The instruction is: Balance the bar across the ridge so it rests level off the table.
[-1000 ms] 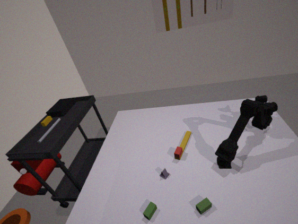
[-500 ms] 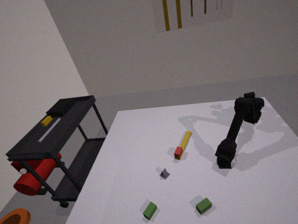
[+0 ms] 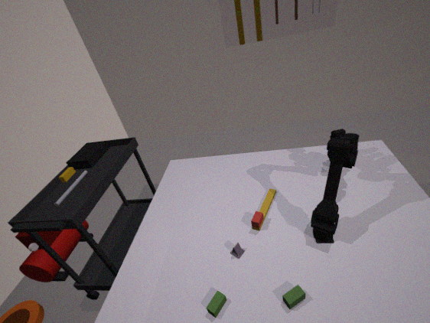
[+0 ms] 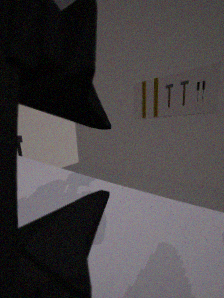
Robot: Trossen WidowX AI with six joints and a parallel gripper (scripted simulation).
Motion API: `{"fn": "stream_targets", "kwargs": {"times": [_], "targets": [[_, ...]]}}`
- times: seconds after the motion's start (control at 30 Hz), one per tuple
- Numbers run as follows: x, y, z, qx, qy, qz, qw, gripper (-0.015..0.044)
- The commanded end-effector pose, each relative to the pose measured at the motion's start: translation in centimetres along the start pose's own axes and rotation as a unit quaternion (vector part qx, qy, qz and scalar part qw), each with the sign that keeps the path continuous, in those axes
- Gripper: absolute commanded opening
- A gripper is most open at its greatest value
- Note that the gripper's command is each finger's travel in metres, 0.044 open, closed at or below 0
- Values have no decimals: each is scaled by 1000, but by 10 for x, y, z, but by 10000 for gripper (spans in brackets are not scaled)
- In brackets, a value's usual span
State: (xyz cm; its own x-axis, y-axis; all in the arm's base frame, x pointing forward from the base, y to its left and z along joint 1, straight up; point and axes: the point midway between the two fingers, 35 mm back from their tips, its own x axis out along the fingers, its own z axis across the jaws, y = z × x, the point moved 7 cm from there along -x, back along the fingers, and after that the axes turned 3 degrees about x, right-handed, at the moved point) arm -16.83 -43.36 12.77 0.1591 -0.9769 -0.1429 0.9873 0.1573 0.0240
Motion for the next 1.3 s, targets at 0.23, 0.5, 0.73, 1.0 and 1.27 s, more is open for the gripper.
{"fn": "stream_targets", "kwargs": {"times": [0.23,0.5,0.73,1.0,1.27], "targets": [[31,66,10,16,71,49,996,315],[42,117,14,20,127,85,988,315],[44,163,17,16,177,115,977,315],[38,214,20,3,236,149,960,315],[23,263,22,-19,293,180,939,315]]}}
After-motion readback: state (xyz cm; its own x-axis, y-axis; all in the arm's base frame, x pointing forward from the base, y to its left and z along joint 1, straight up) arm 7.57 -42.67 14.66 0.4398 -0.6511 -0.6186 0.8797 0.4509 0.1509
